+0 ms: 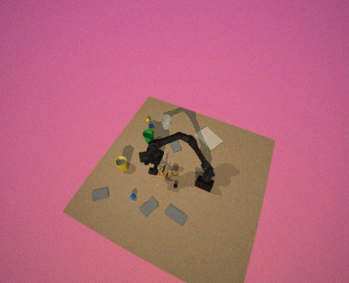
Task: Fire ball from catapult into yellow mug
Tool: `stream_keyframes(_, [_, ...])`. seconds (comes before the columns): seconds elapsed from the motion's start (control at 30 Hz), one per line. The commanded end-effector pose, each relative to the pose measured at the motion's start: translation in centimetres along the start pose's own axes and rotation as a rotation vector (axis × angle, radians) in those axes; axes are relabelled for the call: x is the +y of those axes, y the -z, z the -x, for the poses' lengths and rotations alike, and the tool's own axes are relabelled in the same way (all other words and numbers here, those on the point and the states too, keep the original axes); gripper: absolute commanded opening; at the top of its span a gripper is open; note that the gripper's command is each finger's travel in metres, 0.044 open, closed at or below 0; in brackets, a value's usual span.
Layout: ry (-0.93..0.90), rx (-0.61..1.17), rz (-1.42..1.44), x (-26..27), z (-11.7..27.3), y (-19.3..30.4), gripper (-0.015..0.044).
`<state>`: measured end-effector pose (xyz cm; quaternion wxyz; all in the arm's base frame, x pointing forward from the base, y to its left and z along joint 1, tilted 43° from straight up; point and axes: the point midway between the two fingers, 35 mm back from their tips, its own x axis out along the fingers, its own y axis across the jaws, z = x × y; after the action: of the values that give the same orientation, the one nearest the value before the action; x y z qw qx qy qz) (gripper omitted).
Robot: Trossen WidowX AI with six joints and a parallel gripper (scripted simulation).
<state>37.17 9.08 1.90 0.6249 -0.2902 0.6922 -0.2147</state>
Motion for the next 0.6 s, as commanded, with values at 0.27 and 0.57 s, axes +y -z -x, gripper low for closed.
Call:
stream_keyframes(0.27, [-0.002,-0.014,0.001,0.0,2.5,0.5,0.0440])
stream_keyframes(0.57, [0.000,-0.014,0.001,0.0,-2.2,0.4,0.0440])
